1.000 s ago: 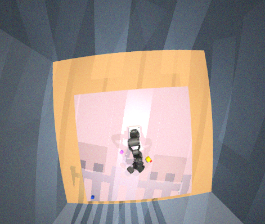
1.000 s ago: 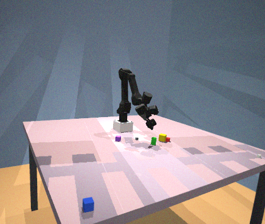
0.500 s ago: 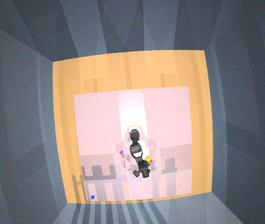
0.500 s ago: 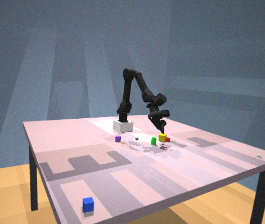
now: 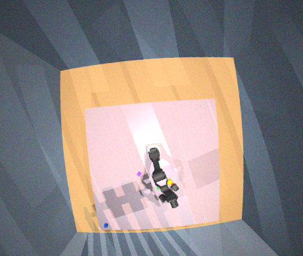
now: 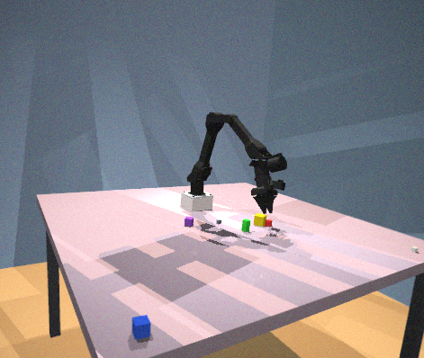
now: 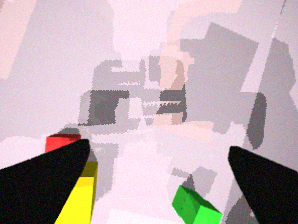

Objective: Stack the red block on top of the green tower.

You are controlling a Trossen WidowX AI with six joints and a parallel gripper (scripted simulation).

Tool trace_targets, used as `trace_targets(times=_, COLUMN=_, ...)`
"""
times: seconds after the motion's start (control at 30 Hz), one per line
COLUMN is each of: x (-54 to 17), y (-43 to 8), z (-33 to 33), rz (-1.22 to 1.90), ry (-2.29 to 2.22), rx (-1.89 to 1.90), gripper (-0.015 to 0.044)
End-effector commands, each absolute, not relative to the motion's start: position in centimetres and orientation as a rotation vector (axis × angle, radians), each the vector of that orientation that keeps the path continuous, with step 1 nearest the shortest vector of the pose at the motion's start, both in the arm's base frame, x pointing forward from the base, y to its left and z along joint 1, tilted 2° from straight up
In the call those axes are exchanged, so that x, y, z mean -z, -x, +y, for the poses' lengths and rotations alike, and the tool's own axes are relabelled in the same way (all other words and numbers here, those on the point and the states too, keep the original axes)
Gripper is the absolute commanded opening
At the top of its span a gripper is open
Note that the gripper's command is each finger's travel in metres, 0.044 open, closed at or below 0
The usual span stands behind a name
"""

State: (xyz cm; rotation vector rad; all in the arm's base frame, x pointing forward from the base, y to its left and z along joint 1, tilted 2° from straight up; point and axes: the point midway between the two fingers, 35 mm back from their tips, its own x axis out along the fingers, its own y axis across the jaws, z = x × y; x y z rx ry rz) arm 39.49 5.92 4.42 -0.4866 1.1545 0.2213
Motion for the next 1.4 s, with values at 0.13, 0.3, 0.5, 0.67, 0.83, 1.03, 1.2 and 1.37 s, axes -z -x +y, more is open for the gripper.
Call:
trace_targets(times=0.13, x=-4.4, y=-38.5, z=9.0, rz=1.331, ry=0.409, rx=-0.276, gripper=0.0440)
trace_targets(times=0.3, x=-4.7, y=-37.3, z=10.8, rz=1.456, ry=0.364, rx=-0.295, gripper=0.0440)
trace_targets(times=0.5, x=-4.9, y=-36.7, z=11.6, rz=1.518, ry=0.343, rx=-0.299, gripper=0.0440)
trace_targets(times=0.67, x=-3.5, y=-36.8, z=11.6, rz=1.518, ry=0.343, rx=-0.299, gripper=0.0440)
trace_targets(times=0.83, x=-1.1, y=-36.8, z=11.5, rz=1.519, ry=0.343, rx=-0.299, gripper=0.0440)
trace_targets(times=1.03, x=-0.9, y=-36.7, z=11.5, rz=1.519, ry=0.343, rx=-0.299, gripper=0.0440)
trace_targets(times=1.2, x=-0.1, y=-36.8, z=11.5, rz=1.519, ry=0.343, rx=-0.299, gripper=0.0440)
trace_targets(times=1.37, x=0.7, y=-36.8, z=11.5, rz=1.519, ry=0.343, rx=-0.299, gripper=0.0440)
